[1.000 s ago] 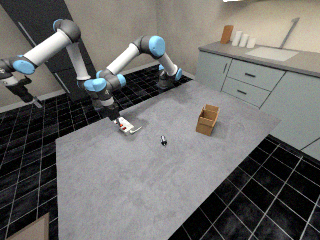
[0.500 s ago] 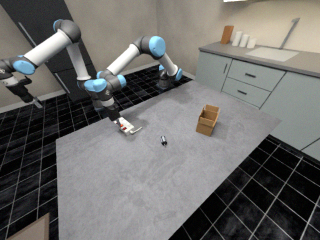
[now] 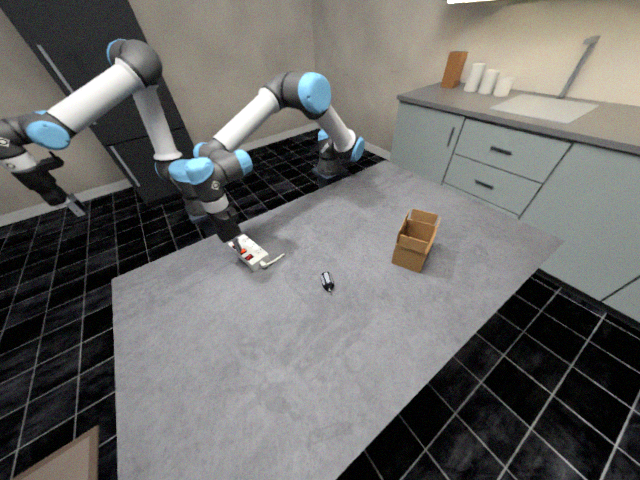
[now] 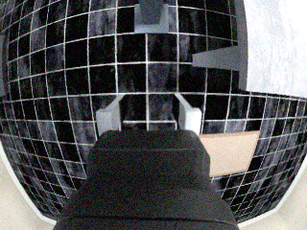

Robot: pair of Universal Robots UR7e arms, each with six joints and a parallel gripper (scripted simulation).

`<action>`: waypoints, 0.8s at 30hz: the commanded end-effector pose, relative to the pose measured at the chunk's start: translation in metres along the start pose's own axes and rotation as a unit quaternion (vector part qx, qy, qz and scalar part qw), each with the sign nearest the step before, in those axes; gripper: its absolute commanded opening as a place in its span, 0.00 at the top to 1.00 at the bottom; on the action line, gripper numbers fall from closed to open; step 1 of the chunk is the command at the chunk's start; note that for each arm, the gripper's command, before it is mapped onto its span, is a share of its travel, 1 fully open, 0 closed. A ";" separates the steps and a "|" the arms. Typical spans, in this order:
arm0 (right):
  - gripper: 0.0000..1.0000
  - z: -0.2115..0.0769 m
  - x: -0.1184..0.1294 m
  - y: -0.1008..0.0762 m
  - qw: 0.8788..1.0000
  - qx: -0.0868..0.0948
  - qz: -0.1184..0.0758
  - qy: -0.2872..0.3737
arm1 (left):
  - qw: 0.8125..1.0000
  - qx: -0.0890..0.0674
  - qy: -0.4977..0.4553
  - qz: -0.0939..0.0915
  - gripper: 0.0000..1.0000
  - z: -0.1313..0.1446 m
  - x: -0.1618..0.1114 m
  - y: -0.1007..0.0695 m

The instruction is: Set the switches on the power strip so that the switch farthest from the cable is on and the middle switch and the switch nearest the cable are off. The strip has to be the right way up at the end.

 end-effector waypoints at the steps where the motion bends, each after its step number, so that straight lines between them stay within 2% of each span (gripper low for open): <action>1: 0.00 0.000 0.000 -0.001 1.000 0.001 -0.001 0.000 | 1.000 0.002 0.000 0.001 1.00 0.000 0.000 -0.001; 24: 0.00 0.000 0.000 -0.001 1.000 0.001 -0.001 0.000 | 1.000 0.002 0.000 0.001 1.00 0.000 0.000 0.003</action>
Point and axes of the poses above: on each arm, the point where the finger pads meet when closed, its own y axis out along the fingers, its own z axis across the jaws, x = y × z, the point moved 9 cm from there along -y, back along the fingers, and after that the axes turned 10 degrees about y, right-handed, at the moved point
